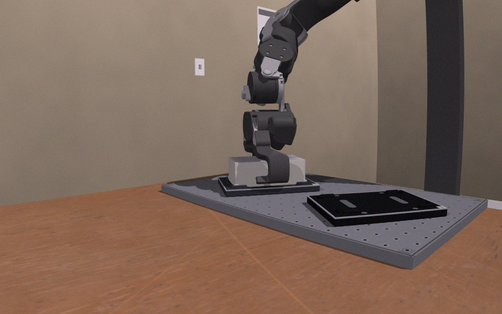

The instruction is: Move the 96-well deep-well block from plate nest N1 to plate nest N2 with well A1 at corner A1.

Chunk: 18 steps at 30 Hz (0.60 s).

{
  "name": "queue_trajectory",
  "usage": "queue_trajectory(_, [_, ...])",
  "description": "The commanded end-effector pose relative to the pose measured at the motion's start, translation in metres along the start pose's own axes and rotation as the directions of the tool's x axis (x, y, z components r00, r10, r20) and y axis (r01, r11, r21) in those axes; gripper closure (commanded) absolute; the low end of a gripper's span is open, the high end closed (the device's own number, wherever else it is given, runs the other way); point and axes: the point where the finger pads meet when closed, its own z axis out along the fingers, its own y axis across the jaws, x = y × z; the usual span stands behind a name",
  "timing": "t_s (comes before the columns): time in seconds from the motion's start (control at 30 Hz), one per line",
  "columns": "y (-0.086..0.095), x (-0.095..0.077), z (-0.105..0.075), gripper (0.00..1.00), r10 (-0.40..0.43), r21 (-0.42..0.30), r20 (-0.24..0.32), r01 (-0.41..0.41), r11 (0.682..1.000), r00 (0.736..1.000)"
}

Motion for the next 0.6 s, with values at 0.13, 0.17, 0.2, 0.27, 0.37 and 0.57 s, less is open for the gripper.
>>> queue_trajectory(0.13, [0.0001, -0.0012, -0.001, 0.23, 0.002, -0.002, 0.001, -0.002, 1.0, 1.0])
queue_trajectory(0.17, [0.0001, -0.0012, -0.001, 0.23, 0.002, -0.002, 0.001, -0.002, 1.0, 1.0])
queue_trajectory(0.2, [0.0001, -0.0012, -0.001, 0.23, 0.002, -0.002, 0.001, -0.002, 1.0, 1.0])
queue_trajectory(0.27, [-0.0005, 0.0008, -0.0004, 0.23, 0.001, 0.001, -0.001, -0.001, 1.0, 1.0])
queue_trajectory(0.37, [-0.0015, 0.0037, 0.0005, 0.23, -0.001, 0.006, -0.003, 0.001, 1.0, 1.0])
queue_trajectory(0.57, [-0.0015, 0.0037, 0.0005, 0.23, -0.001, 0.006, -0.003, 0.001, 1.0, 1.0])
